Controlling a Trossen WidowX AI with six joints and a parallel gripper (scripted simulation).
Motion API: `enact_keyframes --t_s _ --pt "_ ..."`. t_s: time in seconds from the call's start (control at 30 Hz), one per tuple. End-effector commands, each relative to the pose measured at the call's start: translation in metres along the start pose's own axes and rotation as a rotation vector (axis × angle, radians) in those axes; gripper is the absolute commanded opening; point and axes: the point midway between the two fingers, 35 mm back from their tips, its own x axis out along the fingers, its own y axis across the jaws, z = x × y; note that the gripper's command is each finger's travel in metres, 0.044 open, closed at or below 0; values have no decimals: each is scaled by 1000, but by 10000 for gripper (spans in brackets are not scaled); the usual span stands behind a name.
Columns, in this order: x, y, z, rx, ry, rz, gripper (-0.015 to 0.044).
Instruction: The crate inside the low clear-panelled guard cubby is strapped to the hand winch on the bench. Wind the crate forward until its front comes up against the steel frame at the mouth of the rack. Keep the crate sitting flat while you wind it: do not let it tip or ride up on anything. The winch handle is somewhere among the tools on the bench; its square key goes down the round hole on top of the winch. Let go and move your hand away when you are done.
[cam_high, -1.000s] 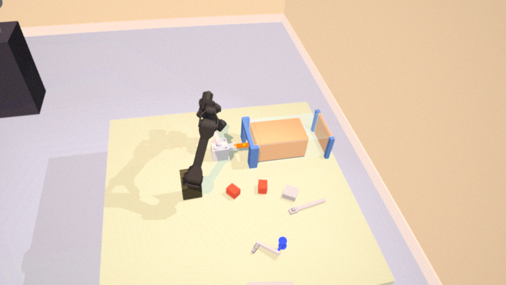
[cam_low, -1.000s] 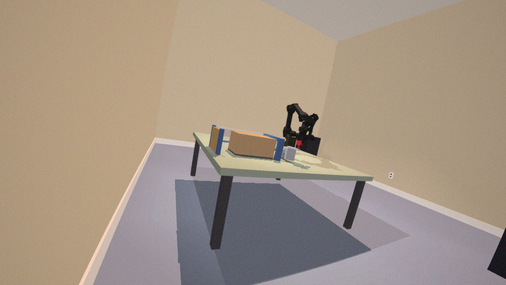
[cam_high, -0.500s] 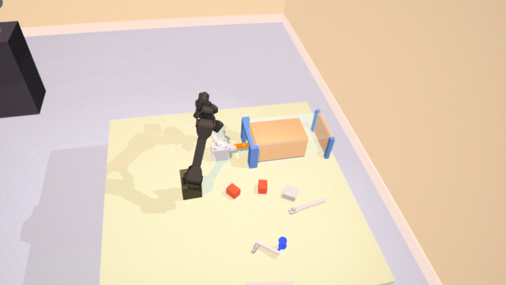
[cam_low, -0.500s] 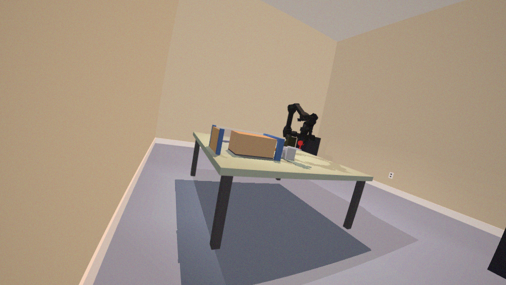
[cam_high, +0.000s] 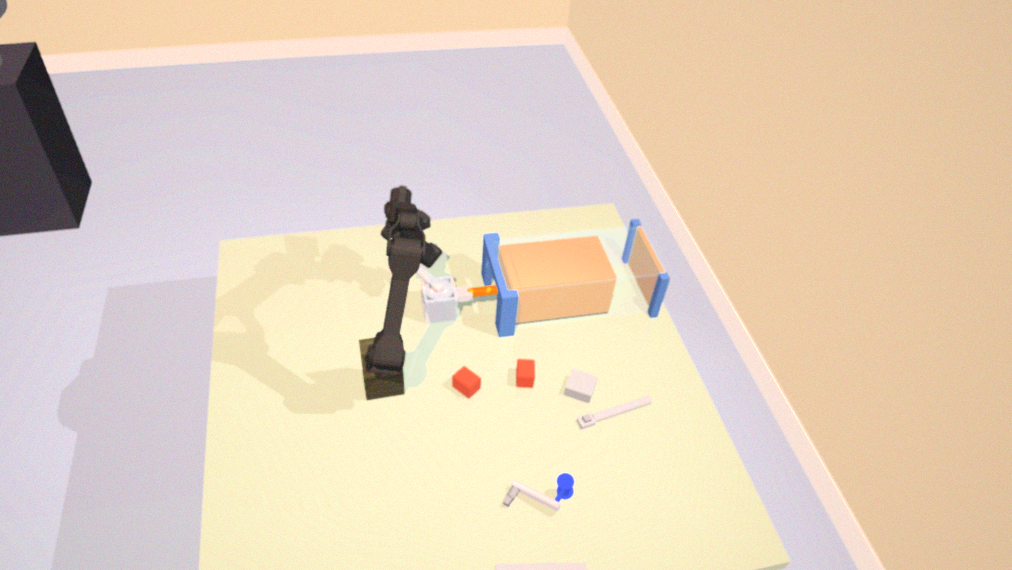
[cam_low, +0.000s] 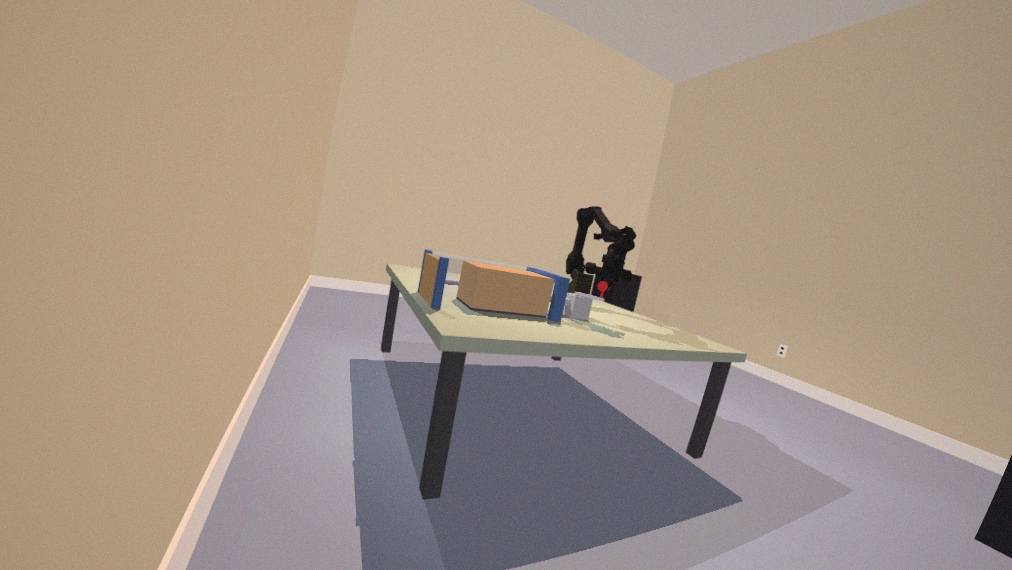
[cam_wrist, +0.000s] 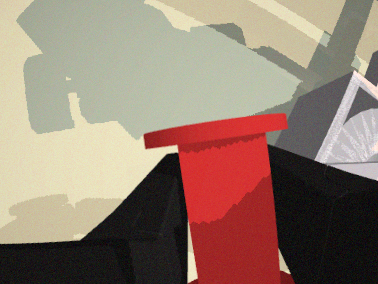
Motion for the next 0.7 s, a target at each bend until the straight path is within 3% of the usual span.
enact_keyframes --t_s 0.0,0.67 --pt "-2 2 -13 -19 21 2 0" --pt "-11 0 -32 -20 23 3 0"
